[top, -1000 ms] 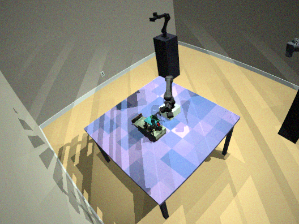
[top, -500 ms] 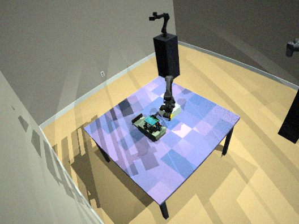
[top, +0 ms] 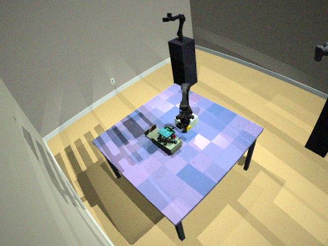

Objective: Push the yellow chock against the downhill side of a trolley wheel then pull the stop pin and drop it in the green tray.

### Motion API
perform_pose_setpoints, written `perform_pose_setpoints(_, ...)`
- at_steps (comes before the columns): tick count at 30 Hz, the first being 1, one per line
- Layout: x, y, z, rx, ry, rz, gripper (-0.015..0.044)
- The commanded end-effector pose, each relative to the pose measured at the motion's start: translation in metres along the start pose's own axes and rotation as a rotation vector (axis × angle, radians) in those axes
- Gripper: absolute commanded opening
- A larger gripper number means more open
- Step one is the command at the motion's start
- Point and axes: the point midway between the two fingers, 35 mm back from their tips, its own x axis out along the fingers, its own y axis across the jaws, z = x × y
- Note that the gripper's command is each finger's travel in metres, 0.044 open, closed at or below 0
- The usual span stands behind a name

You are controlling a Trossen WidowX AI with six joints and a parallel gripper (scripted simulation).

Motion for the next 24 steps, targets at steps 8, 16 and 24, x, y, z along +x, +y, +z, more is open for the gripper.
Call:
perform_pose_setpoints(8,0.001,0.008,0.025,0.012,-0.009,0.003,0.0)
perform_pose_setpoints(16,0.003,0.018,0.052,0.012,-0.012,0.004,0.0)
perform_pose_setpoints(24,0.004,0.026,0.079,0.012,-0.015,0.005,0.0)
